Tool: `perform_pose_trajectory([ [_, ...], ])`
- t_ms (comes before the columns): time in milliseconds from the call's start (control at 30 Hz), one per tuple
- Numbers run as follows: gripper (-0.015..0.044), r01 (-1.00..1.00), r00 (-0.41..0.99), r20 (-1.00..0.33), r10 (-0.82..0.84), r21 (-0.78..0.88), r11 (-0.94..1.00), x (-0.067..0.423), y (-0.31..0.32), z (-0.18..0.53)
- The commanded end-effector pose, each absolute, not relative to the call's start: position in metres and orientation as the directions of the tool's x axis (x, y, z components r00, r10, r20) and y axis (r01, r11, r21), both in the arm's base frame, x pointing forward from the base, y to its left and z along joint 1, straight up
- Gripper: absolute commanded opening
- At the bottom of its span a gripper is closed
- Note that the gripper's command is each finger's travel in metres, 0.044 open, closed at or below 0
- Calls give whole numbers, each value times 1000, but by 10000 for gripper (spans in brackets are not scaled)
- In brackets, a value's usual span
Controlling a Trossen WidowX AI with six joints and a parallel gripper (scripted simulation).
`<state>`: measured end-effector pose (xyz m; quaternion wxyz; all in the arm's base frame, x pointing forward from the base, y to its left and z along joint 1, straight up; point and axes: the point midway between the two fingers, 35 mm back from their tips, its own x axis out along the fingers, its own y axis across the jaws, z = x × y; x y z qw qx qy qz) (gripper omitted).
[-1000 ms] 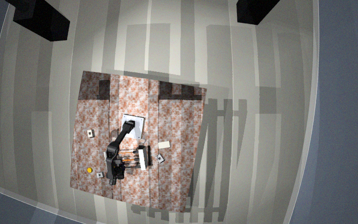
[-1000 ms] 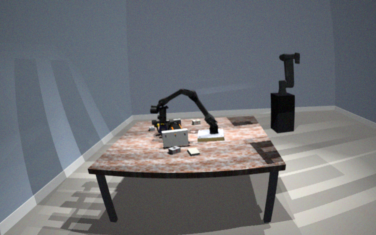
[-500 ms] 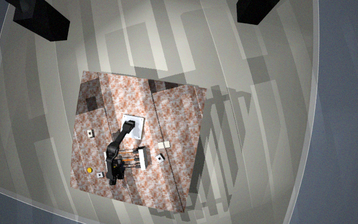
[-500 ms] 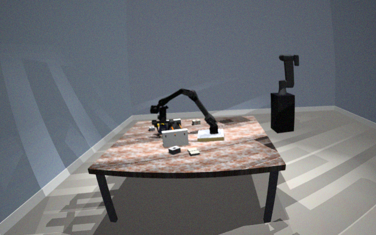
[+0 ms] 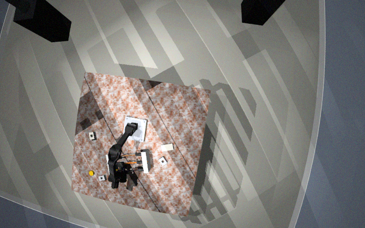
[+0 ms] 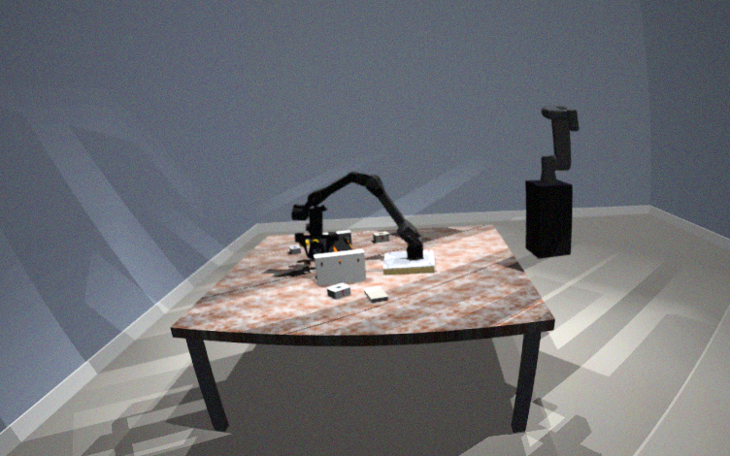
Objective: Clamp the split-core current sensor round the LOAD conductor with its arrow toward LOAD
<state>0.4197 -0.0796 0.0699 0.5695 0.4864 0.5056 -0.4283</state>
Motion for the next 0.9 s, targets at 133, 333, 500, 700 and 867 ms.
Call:
perform_pose_trajectory([
  [133,0,979,124,-992,4,123,160,420,-80,71],
  [333,0,979,124,-992,4,123,160,420,-80,71],
  [500,0,979,129,-992,5,128,159,420,-80,71],
  [700,0,968,195,-981,17,195,155,420,-80,77],
  [867,0,952,263,-964,29,264,152,420,-80,83],
])
